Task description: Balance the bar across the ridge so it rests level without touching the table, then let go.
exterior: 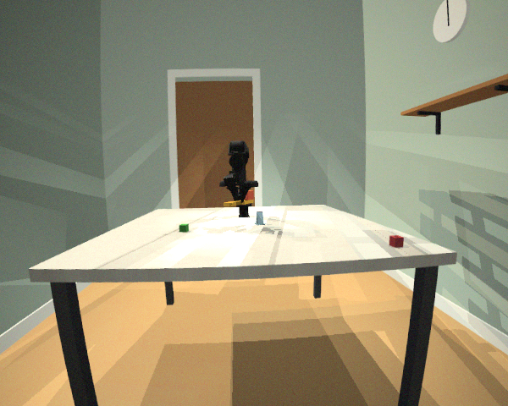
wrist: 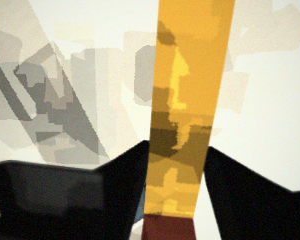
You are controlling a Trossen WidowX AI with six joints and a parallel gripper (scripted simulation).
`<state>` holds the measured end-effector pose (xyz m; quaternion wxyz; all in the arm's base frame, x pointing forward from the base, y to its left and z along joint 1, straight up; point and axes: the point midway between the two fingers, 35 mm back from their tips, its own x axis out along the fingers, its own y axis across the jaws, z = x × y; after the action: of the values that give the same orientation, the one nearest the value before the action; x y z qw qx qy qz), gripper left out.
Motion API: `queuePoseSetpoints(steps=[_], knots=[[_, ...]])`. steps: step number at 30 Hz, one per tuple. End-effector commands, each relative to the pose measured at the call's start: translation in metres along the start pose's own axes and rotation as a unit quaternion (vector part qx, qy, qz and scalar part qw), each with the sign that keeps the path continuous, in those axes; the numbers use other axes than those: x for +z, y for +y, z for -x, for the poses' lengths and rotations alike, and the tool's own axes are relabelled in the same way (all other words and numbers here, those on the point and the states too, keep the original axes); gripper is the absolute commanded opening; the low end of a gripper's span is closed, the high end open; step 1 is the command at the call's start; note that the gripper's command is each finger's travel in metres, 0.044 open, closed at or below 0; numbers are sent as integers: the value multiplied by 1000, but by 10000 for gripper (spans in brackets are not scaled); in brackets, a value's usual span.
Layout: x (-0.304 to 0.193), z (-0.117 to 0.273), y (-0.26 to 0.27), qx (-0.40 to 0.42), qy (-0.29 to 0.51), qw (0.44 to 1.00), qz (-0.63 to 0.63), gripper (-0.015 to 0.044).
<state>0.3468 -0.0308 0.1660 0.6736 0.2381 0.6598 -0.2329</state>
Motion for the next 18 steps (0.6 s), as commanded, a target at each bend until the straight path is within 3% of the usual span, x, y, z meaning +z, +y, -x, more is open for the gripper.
queuePoseSetpoints(steps=[1,18], knots=[[-14,4,4,2,-4,999,54,0],[-76,3,28,3,-2,953,302,0]])
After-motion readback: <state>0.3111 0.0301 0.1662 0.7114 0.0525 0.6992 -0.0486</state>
